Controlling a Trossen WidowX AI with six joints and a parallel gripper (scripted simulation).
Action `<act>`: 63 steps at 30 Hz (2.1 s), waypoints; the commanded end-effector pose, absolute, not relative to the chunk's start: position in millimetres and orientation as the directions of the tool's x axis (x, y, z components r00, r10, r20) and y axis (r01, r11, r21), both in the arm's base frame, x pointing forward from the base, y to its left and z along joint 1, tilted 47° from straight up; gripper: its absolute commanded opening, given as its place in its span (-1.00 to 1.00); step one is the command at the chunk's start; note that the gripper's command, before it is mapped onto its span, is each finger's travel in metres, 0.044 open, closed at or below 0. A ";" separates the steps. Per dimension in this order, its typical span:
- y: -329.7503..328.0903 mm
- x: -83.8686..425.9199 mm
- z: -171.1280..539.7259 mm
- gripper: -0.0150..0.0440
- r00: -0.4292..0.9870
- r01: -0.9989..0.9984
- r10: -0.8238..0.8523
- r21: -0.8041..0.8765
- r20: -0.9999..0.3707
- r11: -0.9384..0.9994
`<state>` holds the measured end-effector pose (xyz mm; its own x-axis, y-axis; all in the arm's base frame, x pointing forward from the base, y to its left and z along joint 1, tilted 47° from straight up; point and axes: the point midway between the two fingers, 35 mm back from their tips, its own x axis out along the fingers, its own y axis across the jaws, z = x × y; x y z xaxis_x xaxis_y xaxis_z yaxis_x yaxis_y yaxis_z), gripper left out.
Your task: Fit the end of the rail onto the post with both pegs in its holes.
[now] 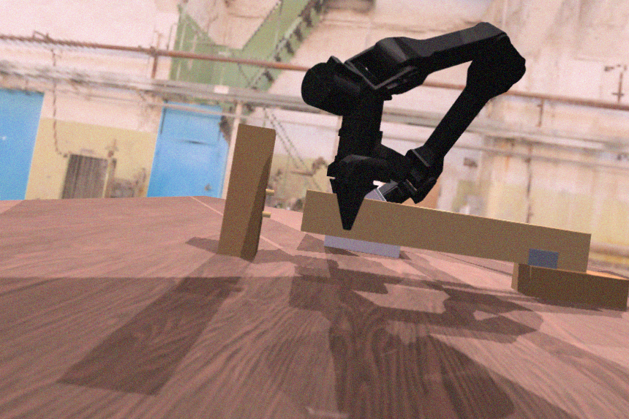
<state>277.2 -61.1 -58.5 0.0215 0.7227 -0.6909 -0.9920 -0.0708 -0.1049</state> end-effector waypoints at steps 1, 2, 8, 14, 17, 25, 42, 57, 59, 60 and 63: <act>-64.1 278.3 -59.2 -0.49 0.027 -0.992 0.720 -0.109 -0.694 -0.068; -64.3 278.3 -59.4 -0.49 0.027 -0.992 0.720 -0.109 -0.694 -0.068; -66.0 278.7 -60.0 -0.49 0.027 -0.992 0.720 -0.110 -0.694 -0.068; -67.7 279.2 -60.5 -0.49 0.027 -0.992 0.720 -0.110 -0.694 -0.068; -68.6 279.4 -60.8 -0.49 0.027 -0.992 0.720 -0.110 -0.694 -0.068; -70.6 280.0 -62.0 -0.49 0.027 -0.992 0.720 -0.110 -0.694 -0.068; -72.7 281.0 -66.5 -0.49 0.027 -0.992 0.719 -0.110 -0.694 -0.068; -76.5 281.4 -68.5 -0.49 0.027 -0.992 0.719 -0.110 -0.694 -0.069; -77.0 281.4 -68.8 -0.49 0.027 -0.992 0.719 -0.110 -0.694 -0.069; -77.2 281.5 -69.0 -0.49 0.027 -0.992 0.719 -0.110 -0.694 -0.069; -77.8 281.5 -69.6 -0.49 0.027 -0.992 0.719 -0.110 -0.694 -0.069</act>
<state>280.4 -74.0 -69.2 0.0212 0.7230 -0.6905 -0.9920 -0.0708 -0.1047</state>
